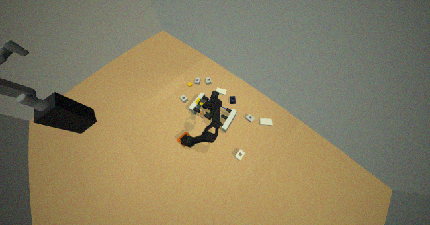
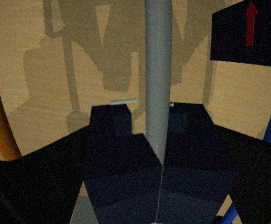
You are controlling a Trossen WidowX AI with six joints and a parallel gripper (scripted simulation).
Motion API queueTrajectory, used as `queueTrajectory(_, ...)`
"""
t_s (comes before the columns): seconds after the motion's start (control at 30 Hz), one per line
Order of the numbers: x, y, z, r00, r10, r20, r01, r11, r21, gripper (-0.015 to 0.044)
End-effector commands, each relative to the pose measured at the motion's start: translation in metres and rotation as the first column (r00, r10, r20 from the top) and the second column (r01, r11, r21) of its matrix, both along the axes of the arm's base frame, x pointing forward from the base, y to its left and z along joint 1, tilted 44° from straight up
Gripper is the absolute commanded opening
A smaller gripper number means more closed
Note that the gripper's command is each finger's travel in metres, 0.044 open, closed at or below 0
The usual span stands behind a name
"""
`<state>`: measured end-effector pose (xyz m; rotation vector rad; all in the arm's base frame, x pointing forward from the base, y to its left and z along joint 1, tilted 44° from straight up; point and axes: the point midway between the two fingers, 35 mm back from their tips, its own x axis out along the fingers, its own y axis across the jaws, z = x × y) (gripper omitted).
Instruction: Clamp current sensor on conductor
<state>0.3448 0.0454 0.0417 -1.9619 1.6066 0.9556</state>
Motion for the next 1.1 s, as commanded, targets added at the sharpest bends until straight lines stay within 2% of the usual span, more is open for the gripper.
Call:
queueTrajectory(0.0,0.0,0.0004,0.0001,1.0,0.0,0.0,0.0,1.0,0.001,0.0208)
queueTrajectory(0.27,0.0,0.0004,0.0001,1.0,0.0,0.0,0.0,1.0,0.001,0.0)
queueTrajectory(1.07,0.0,0.0004,0.0001,1.0,0.0,0.0,0.0,1.0,0.001,0.0)
